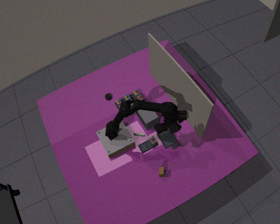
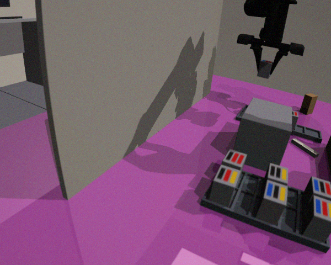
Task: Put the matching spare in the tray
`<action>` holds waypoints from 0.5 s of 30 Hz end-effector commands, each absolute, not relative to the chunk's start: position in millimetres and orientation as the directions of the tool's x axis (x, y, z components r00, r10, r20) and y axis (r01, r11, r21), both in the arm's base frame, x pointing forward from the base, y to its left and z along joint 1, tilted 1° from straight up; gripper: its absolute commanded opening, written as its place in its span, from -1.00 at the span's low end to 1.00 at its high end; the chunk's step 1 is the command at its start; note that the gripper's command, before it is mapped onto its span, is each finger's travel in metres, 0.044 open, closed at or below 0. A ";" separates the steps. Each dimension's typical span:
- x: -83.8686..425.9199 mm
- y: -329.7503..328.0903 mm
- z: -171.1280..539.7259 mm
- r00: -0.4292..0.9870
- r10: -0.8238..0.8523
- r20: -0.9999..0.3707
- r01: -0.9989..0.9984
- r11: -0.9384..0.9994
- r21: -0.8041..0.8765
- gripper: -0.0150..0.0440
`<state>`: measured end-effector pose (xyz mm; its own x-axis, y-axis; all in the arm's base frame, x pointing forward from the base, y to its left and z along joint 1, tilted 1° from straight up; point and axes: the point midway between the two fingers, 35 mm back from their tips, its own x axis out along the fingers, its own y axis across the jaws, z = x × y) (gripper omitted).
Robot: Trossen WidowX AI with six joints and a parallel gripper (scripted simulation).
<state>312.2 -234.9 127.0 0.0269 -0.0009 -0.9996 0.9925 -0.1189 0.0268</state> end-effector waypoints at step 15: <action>314.1 -235.6 110.5 0.026 0.003 -1.000 0.992 -0.124 0.026 -0.49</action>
<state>313.9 -236.0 114.3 0.0270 -0.0009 -0.9996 0.9925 -0.1189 0.0269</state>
